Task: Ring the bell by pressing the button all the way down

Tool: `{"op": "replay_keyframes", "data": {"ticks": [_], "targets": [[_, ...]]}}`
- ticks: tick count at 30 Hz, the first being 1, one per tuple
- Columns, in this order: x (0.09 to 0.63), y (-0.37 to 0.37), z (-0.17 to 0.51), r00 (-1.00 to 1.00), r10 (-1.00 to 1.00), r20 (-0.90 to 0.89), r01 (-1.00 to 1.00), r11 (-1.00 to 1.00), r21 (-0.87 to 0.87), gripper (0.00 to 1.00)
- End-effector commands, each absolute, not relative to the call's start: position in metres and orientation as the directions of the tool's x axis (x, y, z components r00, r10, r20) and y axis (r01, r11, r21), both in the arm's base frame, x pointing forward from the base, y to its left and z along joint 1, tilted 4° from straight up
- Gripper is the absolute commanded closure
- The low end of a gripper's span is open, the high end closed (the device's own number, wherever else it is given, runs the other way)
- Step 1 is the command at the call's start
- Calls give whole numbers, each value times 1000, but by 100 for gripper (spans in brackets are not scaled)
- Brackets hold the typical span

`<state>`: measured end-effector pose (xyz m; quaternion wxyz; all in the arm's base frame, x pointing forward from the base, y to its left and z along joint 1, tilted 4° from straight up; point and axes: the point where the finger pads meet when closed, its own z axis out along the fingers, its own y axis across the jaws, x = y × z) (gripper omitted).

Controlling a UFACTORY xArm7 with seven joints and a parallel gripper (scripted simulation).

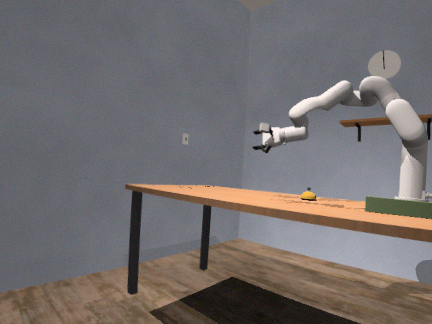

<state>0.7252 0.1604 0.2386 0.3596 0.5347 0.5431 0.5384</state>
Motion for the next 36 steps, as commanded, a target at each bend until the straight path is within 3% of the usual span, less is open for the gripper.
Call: {"op": "replay_keyframes", "data": {"ticks": [1,23,36], "targets": [[726,161,242,-171,968,185,188,-152,970,0],[726,158,242,-158,969,190,188,-159,969,0],[726,112,241,51,965,258,178,-263,948,0]]}}
